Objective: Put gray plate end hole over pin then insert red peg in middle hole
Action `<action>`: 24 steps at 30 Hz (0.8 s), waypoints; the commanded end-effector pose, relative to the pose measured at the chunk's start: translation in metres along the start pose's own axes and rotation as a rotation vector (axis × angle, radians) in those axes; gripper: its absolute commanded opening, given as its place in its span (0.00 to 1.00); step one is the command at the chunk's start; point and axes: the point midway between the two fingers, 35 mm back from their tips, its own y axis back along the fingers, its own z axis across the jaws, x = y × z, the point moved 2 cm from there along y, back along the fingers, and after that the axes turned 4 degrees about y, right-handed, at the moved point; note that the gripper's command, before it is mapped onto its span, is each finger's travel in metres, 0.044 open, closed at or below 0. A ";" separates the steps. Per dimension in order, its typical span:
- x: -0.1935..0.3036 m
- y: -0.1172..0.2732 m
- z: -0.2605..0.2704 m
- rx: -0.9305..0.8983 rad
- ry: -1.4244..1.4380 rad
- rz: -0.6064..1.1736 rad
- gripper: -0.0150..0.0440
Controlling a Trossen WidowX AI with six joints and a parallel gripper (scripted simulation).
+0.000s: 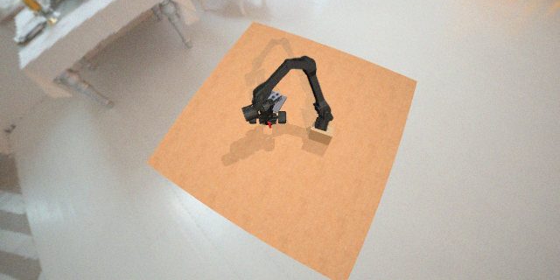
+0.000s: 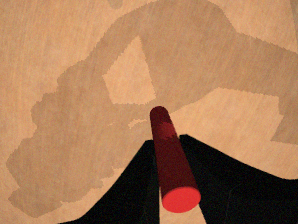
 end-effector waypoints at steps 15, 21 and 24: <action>-0.051 0.005 0.008 -0.015 0.007 0.006 0.25; -0.069 0.006 0.008 -0.017 0.008 0.006 0.25; -0.078 0.006 0.008 -0.018 0.009 0.005 0.25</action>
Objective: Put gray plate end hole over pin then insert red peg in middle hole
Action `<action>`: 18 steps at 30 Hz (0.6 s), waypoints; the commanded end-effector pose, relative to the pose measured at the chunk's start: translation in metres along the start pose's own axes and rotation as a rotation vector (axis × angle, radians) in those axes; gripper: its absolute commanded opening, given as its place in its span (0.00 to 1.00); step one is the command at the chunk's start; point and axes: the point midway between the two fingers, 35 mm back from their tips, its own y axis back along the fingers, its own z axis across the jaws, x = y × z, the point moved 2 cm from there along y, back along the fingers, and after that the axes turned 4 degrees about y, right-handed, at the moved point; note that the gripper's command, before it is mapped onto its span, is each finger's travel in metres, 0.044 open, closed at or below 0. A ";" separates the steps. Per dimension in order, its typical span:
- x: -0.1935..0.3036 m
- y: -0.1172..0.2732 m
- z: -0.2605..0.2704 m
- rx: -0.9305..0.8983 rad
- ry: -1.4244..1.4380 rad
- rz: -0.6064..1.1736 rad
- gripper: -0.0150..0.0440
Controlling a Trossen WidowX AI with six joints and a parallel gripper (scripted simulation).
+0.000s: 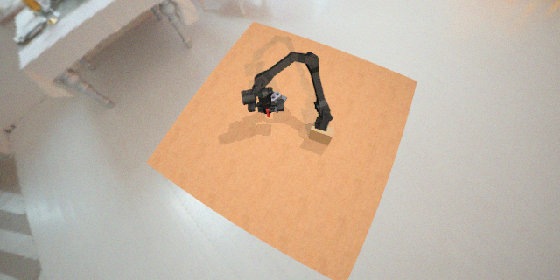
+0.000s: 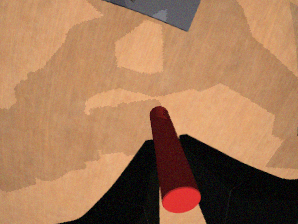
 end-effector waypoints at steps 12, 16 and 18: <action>-0.047 0.004 -0.003 -0.009 0.001 -0.009 0.25; -0.059 0.004 -0.005 -0.008 0.001 -0.013 0.25; -0.065 0.004 -0.007 -0.008 0.002 -0.014 0.25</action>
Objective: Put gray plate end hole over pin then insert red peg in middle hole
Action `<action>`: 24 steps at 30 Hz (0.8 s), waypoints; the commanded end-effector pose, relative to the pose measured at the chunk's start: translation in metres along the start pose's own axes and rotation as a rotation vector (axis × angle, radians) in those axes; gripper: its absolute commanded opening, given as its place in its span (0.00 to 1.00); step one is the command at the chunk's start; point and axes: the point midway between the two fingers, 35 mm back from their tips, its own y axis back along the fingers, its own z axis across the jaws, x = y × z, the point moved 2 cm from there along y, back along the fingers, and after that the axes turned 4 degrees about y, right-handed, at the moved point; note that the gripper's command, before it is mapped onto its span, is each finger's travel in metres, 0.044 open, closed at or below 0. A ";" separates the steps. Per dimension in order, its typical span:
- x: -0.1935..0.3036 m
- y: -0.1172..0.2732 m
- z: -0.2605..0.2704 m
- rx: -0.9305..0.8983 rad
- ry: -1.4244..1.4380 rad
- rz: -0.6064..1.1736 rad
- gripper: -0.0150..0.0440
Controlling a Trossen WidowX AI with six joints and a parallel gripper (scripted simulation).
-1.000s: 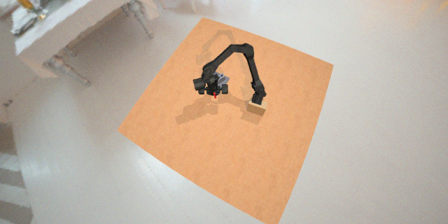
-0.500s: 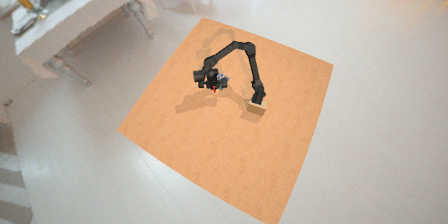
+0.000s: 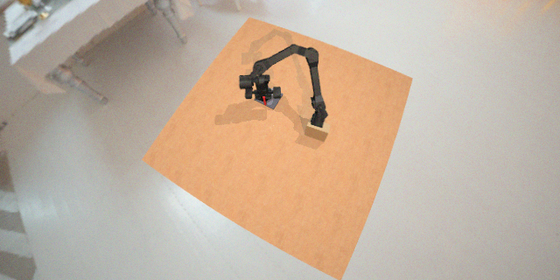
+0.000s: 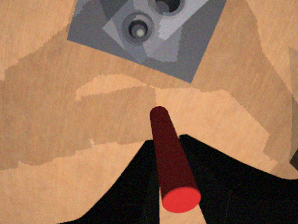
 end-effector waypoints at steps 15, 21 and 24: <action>-0.055 0.002 -0.015 0.003 -0.001 -0.023 0.25; -0.072 0.002 -0.021 0.009 -0.002 -0.031 0.25; -0.076 0.002 -0.023 0.010 -0.002 -0.033 0.25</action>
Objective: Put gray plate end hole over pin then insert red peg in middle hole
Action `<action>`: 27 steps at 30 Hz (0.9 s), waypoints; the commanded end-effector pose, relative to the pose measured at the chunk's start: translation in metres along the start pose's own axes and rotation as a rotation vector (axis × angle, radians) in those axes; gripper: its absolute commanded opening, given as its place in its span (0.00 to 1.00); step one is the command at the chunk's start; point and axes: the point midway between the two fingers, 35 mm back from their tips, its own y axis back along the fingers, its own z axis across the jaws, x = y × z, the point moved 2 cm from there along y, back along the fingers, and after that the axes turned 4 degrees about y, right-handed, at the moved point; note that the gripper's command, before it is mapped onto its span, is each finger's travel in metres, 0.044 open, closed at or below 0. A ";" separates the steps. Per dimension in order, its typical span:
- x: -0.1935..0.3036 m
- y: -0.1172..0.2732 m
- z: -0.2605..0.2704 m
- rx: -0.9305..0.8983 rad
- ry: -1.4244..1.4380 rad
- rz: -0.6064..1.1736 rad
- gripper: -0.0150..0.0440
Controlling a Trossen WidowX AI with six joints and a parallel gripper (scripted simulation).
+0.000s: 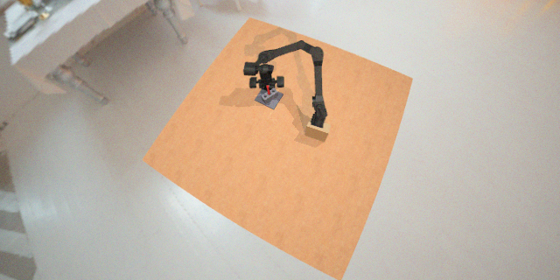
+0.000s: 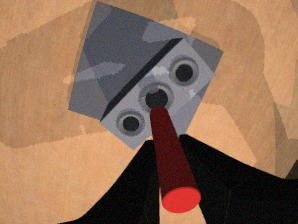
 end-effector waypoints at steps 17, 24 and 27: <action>-0.007 0.002 -0.001 -0.004 0.001 -0.007 0.25; -0.008 0.002 -0.001 -0.004 0.001 -0.007 0.25; -0.008 0.002 -0.002 -0.004 0.001 -0.007 0.25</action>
